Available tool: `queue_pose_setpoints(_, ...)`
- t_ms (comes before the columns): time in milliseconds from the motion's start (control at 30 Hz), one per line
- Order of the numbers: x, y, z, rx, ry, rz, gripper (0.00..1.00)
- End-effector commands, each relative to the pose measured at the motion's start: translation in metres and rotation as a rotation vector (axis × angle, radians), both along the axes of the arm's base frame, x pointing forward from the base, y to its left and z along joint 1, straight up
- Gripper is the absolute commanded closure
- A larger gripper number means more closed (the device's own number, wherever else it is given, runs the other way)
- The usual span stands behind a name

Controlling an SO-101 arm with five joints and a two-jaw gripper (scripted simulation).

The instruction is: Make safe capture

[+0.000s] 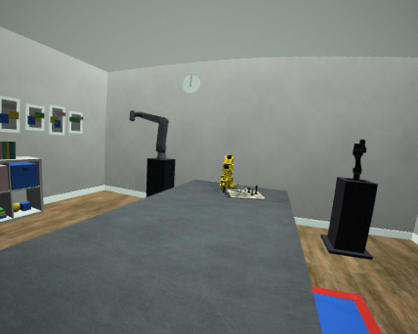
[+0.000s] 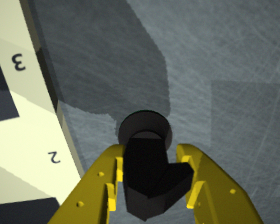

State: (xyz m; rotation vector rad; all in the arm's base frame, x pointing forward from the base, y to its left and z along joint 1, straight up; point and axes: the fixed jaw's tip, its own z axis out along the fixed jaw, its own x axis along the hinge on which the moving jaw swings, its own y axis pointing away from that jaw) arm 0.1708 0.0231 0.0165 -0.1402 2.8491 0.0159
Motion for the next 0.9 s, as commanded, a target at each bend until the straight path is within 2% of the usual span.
queue_pose_setpoints(0, -0.0019, 0.0012, 0.0001, -0.002, 0.008, 0.015, 0.9)
queue_pose_setpoints(200, -0.0019, 0.0012, 0.0001, -0.002, 0.008, 0.015, 0.87)
queue_pose_setpoints(867, -0.0024, 0.0057, 0.0001, 0.005, 0.009, 0.017, 0.87)
